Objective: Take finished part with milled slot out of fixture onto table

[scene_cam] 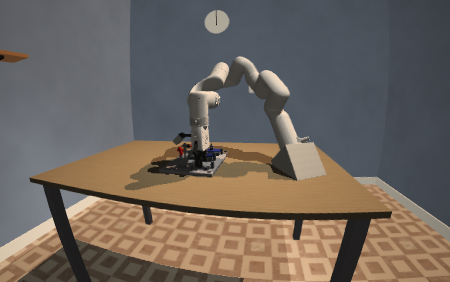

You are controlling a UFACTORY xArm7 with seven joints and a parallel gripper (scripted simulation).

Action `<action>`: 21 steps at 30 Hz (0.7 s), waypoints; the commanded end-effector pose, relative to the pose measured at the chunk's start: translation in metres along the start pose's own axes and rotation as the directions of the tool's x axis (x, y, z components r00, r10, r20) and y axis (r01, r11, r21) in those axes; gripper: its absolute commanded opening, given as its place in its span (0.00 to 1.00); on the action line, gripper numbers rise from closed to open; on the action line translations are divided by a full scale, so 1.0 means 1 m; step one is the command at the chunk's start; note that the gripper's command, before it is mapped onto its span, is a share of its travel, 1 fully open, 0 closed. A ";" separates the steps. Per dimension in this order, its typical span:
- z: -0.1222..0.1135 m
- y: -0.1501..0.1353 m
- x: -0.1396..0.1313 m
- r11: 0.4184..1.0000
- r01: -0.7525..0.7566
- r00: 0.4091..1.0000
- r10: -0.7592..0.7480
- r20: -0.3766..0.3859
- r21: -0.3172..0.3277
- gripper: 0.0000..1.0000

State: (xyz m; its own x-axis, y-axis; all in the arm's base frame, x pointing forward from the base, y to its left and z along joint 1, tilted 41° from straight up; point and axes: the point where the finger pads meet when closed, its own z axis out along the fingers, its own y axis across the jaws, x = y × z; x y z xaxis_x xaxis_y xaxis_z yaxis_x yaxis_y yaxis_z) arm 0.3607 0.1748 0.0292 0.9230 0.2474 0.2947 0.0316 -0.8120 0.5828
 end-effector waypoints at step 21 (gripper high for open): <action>-0.006 -0.001 0.001 1.000 0.000 1.000 0.000 -0.003 0.003 0.00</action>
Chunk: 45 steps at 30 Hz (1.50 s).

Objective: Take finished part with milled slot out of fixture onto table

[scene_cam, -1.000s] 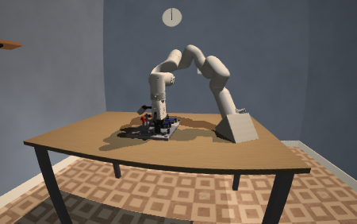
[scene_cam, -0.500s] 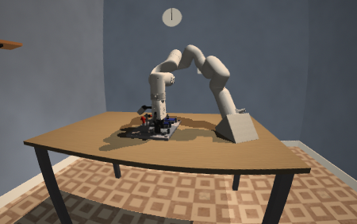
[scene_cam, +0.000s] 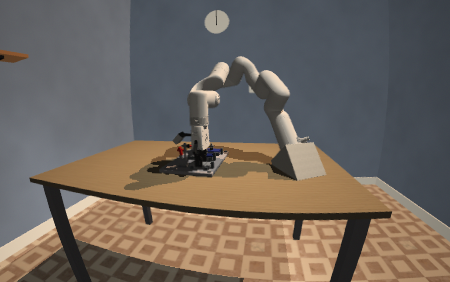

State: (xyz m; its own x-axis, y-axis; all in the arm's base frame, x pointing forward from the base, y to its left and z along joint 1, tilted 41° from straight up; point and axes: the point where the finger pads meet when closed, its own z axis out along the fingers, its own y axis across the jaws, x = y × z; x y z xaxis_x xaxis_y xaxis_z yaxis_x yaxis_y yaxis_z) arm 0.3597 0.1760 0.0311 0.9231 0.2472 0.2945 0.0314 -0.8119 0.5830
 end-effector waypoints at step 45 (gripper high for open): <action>-0.035 -0.001 0.001 1.000 0.000 1.000 0.000 -0.003 0.003 0.00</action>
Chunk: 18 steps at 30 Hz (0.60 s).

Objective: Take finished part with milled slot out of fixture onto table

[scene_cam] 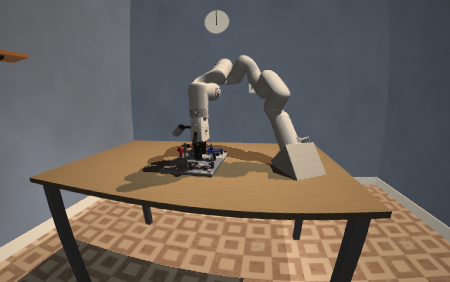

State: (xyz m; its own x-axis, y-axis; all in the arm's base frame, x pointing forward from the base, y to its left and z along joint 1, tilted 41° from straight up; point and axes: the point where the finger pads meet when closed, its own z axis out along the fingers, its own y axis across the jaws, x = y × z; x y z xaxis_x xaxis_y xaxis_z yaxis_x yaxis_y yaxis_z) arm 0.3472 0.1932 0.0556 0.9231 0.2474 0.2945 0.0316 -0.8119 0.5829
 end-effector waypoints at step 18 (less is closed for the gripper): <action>-0.015 -0.001 -0.002 1.000 0.000 1.000 0.000 -0.003 0.003 0.00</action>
State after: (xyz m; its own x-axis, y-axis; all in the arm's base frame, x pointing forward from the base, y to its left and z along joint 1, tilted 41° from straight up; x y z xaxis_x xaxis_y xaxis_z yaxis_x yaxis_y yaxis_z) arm 0.3438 0.1960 0.0598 0.9232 0.2473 0.2943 0.0315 -0.8118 0.5831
